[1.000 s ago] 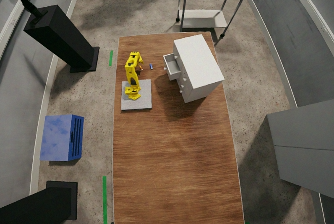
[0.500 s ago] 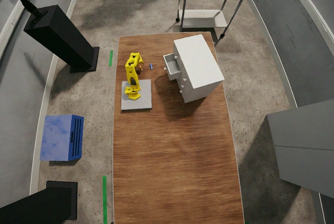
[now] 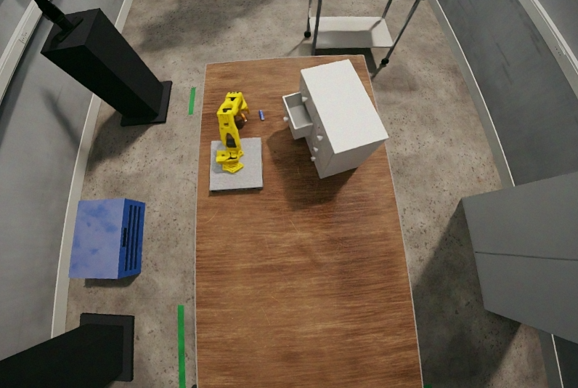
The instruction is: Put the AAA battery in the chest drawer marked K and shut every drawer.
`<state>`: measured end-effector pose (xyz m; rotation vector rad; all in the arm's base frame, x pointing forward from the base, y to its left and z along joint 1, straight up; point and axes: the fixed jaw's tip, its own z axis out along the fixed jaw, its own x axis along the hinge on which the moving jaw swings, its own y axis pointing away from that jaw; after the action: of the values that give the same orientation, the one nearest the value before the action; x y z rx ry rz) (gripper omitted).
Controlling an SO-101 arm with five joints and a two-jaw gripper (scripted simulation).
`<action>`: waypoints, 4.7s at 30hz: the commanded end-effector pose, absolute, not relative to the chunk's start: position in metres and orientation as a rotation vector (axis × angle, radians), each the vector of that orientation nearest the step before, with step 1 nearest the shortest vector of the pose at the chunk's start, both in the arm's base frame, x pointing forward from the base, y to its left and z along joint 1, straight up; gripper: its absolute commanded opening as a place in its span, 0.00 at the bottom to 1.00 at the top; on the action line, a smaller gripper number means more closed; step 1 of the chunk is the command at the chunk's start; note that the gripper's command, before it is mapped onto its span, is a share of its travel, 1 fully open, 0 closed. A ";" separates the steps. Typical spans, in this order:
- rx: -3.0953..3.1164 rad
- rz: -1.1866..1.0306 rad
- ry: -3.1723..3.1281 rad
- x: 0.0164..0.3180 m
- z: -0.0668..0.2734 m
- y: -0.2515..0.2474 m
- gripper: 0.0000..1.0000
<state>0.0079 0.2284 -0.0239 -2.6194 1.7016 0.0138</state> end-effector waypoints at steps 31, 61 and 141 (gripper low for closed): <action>-2.644 -0.003 1.704 0.007 -0.038 0.223 0.19; -2.644 -0.003 1.704 0.007 -0.042 0.219 0.17; -2.644 -0.003 1.704 0.007 -0.008 0.221 0.00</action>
<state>0.0071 0.2165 -0.0209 -2.6563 1.7256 -0.0256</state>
